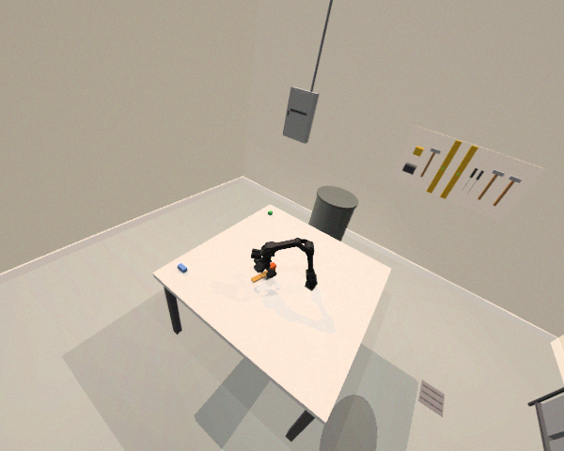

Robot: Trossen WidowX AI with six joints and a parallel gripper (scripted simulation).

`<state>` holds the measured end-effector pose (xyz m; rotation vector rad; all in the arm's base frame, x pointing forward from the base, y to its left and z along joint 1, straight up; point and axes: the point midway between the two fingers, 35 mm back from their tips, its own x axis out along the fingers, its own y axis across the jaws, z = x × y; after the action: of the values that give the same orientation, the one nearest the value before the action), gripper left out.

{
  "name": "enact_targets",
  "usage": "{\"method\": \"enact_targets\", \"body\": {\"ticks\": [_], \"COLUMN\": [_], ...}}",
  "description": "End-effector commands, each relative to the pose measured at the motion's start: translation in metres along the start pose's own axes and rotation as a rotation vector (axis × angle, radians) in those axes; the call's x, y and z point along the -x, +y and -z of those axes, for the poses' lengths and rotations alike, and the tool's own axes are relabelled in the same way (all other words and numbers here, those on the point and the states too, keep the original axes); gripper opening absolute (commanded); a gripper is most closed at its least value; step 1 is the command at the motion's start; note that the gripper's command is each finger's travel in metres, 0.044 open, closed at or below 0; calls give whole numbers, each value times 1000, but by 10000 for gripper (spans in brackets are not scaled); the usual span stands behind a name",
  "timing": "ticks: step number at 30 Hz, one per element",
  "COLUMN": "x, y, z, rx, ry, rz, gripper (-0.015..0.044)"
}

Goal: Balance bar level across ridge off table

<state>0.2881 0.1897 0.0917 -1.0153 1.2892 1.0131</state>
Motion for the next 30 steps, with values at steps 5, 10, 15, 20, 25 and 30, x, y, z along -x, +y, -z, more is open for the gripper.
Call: {"method": "enact_targets", "body": {"ticks": [5, 10, 15, 20, 25, 30], "x": [44, 98, 100, 100, 100, 100], "y": [-3, 0, 0, 0, 0, 0], "z": [-4, 0, 0, 0, 0, 0], "rx": [0, 0, 0, 0, 0, 0], "ry": [0, 0, 0, 0, 0, 0], "rz": [0, 0, 0, 0, 0, 0], "gripper": [440, 440, 440, 440, 440, 440]}}
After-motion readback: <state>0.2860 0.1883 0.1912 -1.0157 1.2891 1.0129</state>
